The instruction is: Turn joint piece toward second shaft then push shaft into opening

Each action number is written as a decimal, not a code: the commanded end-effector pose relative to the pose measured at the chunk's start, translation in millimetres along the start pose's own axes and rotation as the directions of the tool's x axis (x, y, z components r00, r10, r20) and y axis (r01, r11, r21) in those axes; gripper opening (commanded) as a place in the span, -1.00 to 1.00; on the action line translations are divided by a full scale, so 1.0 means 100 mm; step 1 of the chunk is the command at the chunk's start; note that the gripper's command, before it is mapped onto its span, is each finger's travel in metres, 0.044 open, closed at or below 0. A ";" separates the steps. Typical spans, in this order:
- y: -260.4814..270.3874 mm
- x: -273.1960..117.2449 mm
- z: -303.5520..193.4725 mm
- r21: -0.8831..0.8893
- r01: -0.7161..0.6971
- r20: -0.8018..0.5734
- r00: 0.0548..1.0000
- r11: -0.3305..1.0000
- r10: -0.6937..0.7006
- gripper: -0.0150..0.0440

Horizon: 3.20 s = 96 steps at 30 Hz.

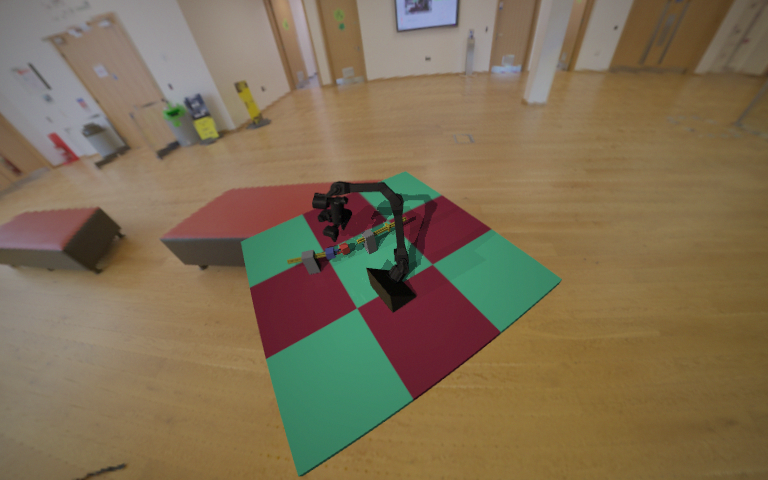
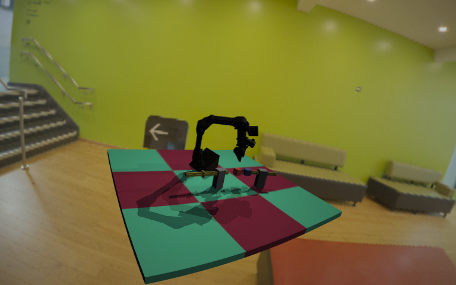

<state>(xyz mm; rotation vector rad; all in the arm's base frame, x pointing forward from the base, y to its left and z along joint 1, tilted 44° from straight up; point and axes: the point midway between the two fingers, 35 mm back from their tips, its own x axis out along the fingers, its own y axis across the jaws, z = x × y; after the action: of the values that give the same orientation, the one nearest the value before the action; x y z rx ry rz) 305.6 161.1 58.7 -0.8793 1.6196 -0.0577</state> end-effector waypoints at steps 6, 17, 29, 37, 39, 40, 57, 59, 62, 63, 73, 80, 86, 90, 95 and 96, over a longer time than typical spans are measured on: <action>0.07 -0.32 0.01 0.276 0.043 0.008 0.999 0.960 -0.047 1.00; 0.04 -0.31 -0.01 0.317 0.027 0.012 0.999 0.948 -0.033 1.00; -0.14 -0.20 -0.11 0.669 -0.036 0.016 0.999 0.743 0.034 1.00; -0.25 -0.12 -0.19 0.842 -0.061 0.024 0.997 0.536 0.076 1.00; -0.28 -0.10 -0.21 0.876 -0.065 0.026 0.996 0.478 0.086 1.00; -0.29 -0.09 -0.22 0.891 -0.066 0.028 0.995 0.448 0.091 1.00; -0.49 0.09 -0.40 0.994 -0.038 0.056 0.984 -0.106 0.170 1.00; -0.51 0.11 -0.42 0.985 -0.030 0.061 0.982 -0.172 0.179 1.00; -0.54 0.14 -0.46 0.963 -0.015 0.068 0.979 -0.269 0.191 1.00; -0.55 0.15 -0.47 0.954 -0.009 0.070 0.978 -0.301 0.195 1.00; -0.63 0.26 -0.59 0.804 0.065 0.095 0.968 -0.592 0.234 1.00; -0.65 0.28 -0.62 0.752 0.086 0.101 0.965 -0.653 0.243 1.00; -0.67 0.28 -0.62 0.756 0.082 0.103 0.965 -0.650 0.242 1.00; -1.09 0.17 -0.77 0.815 0.019 0.126 0.969 -0.579 0.210 1.00; -1.67 0.01 -1.12 0.887 -0.061 0.145 0.978 -0.458 0.151 1.00; -1.78 -0.02 -1.21 0.899 -0.073 0.147 0.979 -0.432 0.138 1.00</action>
<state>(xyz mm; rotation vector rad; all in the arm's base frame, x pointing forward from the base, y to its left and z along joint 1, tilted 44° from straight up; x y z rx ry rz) 294.8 11.2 147.9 0.9327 0.9129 -1.3233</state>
